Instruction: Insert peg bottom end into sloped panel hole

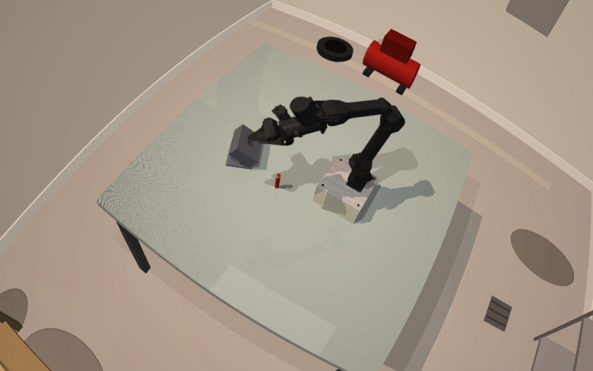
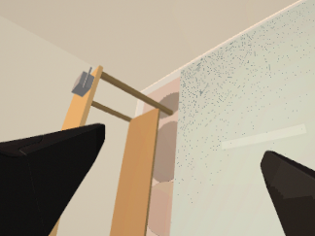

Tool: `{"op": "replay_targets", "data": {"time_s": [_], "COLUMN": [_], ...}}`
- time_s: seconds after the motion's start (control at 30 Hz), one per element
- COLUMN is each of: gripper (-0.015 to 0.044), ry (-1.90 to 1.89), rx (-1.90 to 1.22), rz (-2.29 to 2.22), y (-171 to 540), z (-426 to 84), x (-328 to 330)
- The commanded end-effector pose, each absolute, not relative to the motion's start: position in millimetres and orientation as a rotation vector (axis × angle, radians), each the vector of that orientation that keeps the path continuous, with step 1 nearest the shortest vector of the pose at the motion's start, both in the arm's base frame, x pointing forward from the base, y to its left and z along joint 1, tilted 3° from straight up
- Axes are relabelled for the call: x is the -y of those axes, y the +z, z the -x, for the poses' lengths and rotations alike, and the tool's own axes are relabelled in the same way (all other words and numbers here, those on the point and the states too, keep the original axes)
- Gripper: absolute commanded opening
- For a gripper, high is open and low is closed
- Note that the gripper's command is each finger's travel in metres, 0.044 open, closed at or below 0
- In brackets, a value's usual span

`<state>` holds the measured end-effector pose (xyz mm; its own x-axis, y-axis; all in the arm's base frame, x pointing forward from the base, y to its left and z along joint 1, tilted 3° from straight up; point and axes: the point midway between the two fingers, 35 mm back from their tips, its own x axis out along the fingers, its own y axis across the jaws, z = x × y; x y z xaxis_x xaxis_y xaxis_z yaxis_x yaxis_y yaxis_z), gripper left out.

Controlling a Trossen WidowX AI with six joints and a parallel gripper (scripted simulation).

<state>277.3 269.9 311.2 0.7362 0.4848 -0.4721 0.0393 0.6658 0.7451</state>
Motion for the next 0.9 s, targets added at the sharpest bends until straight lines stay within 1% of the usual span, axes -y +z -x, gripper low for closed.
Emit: {"op": "replay_targets", "data": {"time_s": [0.0,0.43,0.87], "gripper": [0.0440,0.0440,0.0440], "ry": [0.184,-0.098,-0.375], "rx": [-0.798,-1.067,-1.352], "rz": [-0.757,-0.599,-0.494], "y": [270.9,160.0,72.7], "z": [-289.3,-303.7,-284.2], "x": [-259.5,-213.6,-158.4]}}
